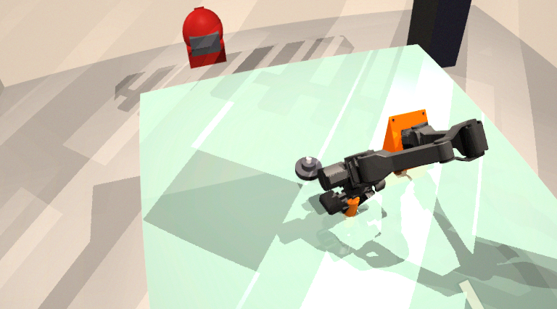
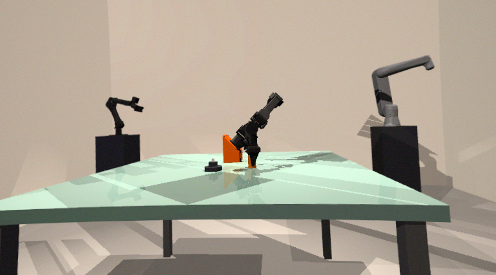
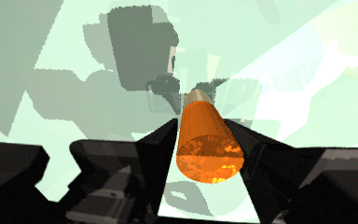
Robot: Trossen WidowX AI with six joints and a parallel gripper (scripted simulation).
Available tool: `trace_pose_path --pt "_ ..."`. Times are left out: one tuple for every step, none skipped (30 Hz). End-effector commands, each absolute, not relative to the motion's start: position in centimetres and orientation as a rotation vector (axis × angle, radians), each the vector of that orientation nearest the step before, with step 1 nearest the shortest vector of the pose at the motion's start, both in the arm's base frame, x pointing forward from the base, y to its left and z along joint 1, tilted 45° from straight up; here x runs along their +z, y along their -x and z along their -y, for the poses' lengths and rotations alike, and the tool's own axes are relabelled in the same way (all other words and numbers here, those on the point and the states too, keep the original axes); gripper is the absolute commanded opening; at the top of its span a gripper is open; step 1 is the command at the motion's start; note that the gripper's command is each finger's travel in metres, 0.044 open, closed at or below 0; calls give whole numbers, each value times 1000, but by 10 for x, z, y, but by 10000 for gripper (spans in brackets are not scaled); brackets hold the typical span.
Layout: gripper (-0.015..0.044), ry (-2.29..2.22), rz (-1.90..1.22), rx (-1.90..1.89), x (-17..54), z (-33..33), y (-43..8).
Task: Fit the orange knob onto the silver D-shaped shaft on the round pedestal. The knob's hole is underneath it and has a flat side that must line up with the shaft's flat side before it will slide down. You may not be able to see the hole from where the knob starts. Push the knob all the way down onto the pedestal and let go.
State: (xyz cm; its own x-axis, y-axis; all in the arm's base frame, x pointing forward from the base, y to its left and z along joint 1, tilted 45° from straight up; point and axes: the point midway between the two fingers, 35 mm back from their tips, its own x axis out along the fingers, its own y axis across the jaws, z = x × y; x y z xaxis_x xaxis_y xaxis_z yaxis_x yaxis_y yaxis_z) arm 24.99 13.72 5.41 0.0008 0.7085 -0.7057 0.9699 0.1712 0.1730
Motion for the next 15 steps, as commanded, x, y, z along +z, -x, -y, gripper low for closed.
trace_pose_path --pt "184 -1599 -1775 -495 52 -138 -249" --pt "177 -1599 -1775 -495 52 -138 -249" --pt "170 -1599 -1775 -495 52 -138 -249" --pt "164 -1599 -1775 -495 52 -138 -249" --pt "157 -1599 -1775 -495 52 -138 -249" --pt "131 -1599 -1775 -495 52 -138 -249" --pt "105 -1599 -1775 -495 53 -138 -249" --pt "78 -1598 -1774 -496 55 -135 -250" --pt "52 -1597 -1772 -498 58 -132 -252" --pt "26 -1595 -1770 -500 61 -127 -253" --pt "0 -1594 -1768 -502 65 -123 -255" --pt "0 -1592 -1766 -504 68 -118 -256" --pt "0 -1591 -1765 -506 72 -114 -257" --pt "0 -1590 -1764 -508 76 -109 -258" --pt "0 -1589 -1763 -509 80 -105 -259"
